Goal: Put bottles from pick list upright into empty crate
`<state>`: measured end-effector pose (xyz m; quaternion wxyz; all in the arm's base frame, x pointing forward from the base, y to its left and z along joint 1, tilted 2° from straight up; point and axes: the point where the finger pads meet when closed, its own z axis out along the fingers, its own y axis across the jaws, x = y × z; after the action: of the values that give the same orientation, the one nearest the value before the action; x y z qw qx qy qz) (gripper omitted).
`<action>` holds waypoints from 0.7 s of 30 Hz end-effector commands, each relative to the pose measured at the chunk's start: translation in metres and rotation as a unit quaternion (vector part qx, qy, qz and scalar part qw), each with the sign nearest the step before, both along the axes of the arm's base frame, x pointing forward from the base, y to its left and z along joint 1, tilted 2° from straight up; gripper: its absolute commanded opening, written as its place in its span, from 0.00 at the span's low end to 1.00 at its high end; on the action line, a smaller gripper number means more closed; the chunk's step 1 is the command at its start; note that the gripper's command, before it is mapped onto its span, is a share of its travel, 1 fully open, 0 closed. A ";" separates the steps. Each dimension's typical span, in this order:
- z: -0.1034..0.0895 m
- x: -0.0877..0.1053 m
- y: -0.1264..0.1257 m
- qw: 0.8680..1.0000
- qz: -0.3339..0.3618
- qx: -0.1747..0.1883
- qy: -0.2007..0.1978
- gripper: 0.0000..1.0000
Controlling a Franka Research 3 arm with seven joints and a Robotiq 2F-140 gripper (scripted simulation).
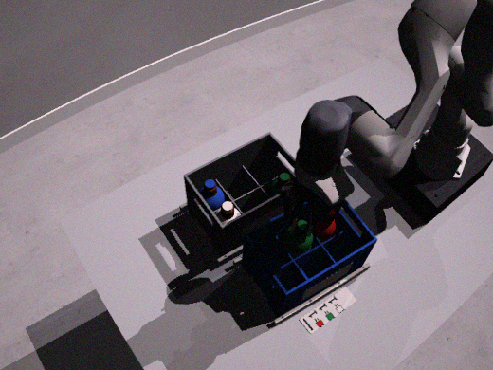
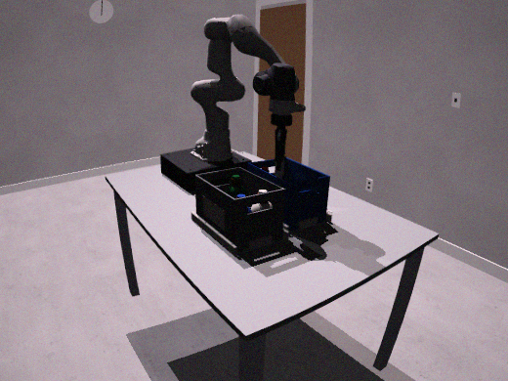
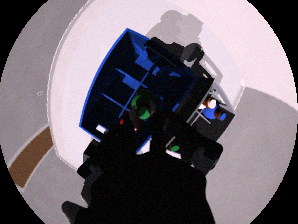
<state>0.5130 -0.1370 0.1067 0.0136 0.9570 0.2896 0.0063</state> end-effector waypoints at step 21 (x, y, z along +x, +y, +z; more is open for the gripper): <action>-0.008 0.004 -0.004 1.000 -0.004 -0.003 -0.006 0.00</action>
<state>0.5133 -0.1373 0.0974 0.0136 0.9570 0.2896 0.0063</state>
